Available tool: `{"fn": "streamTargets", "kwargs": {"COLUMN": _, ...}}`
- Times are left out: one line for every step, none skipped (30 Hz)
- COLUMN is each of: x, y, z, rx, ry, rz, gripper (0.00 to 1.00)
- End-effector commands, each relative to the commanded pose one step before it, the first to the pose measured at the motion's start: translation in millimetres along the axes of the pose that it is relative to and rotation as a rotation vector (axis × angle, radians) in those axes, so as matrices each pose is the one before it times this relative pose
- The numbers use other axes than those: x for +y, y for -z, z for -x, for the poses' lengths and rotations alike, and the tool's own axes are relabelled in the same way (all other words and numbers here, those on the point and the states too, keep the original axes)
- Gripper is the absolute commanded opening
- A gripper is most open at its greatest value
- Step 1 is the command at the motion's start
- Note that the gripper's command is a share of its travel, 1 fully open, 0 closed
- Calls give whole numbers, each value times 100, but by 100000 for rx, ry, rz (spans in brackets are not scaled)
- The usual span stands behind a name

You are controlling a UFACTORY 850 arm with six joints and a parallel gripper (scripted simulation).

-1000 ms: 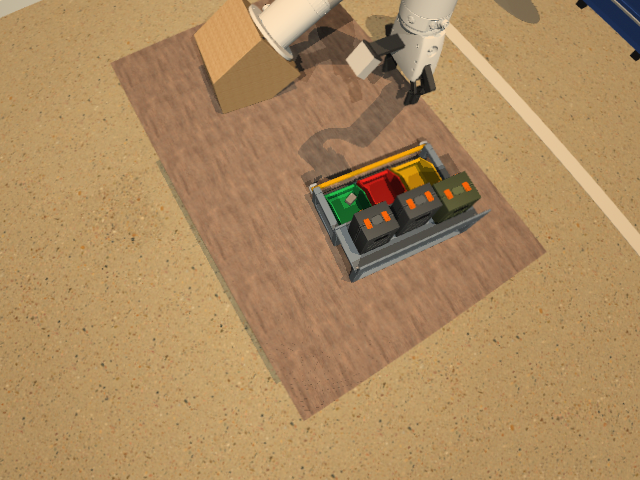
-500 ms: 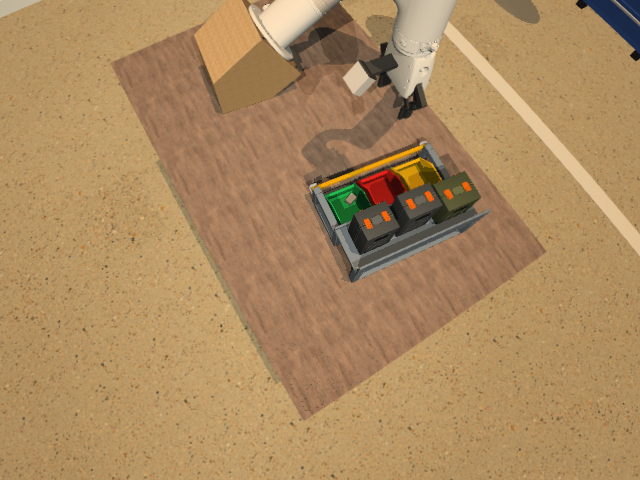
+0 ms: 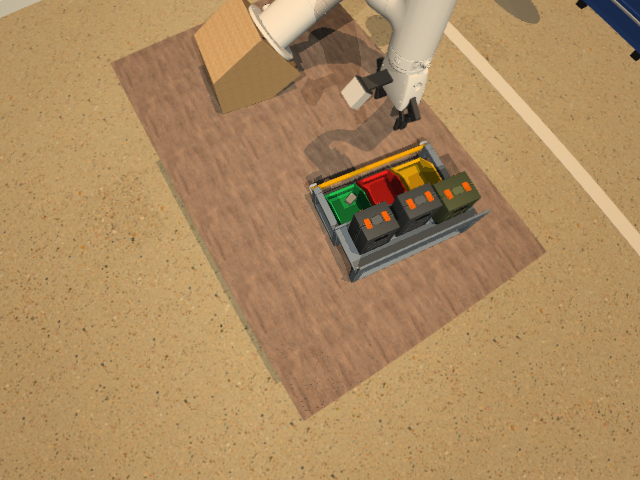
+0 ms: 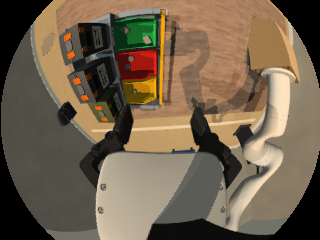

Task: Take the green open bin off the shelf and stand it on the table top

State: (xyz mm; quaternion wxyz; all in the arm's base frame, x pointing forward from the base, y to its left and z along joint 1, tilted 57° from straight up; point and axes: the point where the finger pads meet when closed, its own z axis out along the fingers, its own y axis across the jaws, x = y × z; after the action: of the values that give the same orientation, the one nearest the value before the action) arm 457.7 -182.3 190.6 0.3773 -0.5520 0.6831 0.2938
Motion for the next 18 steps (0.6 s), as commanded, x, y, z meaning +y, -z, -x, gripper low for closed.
{"fn": "streamTargets", "kwargs": {"x": -192, "y": -1208, "z": -19, "rx": 85, "ry": 238, "rz": -432, "gripper": 100}}
{"fn": "streamTargets", "kwargs": {"x": 0, "y": 0, "z": 0, "rx": 0, "ry": 0, "rz": 0, "gripper": 100}}
{"fn": "streamTargets", "kwargs": {"x": 0, "y": 0, "z": 0, "rx": 0, "ry": 0, "rz": 0, "gripper": 100}}
{"fn": "streamTargets", "kwargs": {"x": 0, "y": 0, "z": 0, "rx": 0, "ry": 0, "rz": 0, "gripper": 100}}
{"fn": "streamTargets", "kwargs": {"x": 0, "y": 0, "z": 0, "rx": 0, "ry": 0, "rz": 0, "gripper": 100}}
{"fn": "streamTargets", "kwargs": {"x": 0, "y": 0, "z": 0, "rx": 0, "ry": 0, "rz": 0, "gripper": 100}}
{"fn": "streamTargets", "kwargs": {"x": 0, "y": 0, "z": 0, "rx": 0, "ry": 0, "rz": 0, "gripper": 100}}
{"fn": "streamTargets", "kwargs": {"x": 0, "y": 0, "z": 0, "rx": 0, "ry": 0, "rz": 0, "gripper": 100}}
{"fn": "streamTargets", "kwargs": {"x": 0, "y": 0, "z": 0, "rx": 0, "ry": 0, "rz": 0, "gripper": 100}}
{"fn": "streamTargets", "kwargs": {"x": 0, "y": 0, "z": 0, "rx": 0, "ry": 0, "rz": 0, "gripper": 100}}
{"fn": "streamTargets", "kwargs": {"x": 2, "y": -1073, "z": -2, "rx": 19, "ry": 15, "rz": -22, "gripper": 100}}
{"fn": "streamTargets", "kwargs": {"x": 10, "y": -1100, "z": 0, "rx": -7, "ry": -4, "rz": 5, "gripper": 100}}
{"fn": "streamTargets", "kwargs": {"x": 10, "y": -1100, "z": 0, "rx": -7, "ry": -4, "rz": 5, "gripper": 100}}
{"fn": "streamTargets", "kwargs": {"x": 10, "y": -1100, "z": 0, "rx": -7, "ry": -4, "rz": 5, "gripper": 100}}
{"fn": "streamTargets", "kwargs": {"x": 10, "y": -1100, "z": 0, "rx": -7, "ry": -4, "rz": 5, "gripper": 100}}
{"fn": "streamTargets", "kwargs": {"x": 0, "y": 0, "z": 0, "rx": 0, "ry": 0, "rz": 0, "gripper": 100}}
{"fn": "streamTargets", "kwargs": {"x": 0, "y": 0, "z": 0, "rx": 0, "ry": 0, "rz": 0, "gripper": 100}}
{"fn": "streamTargets", "kwargs": {"x": 0, "y": 0, "z": 0, "rx": 0, "ry": 0, "rz": 0, "gripper": 100}}
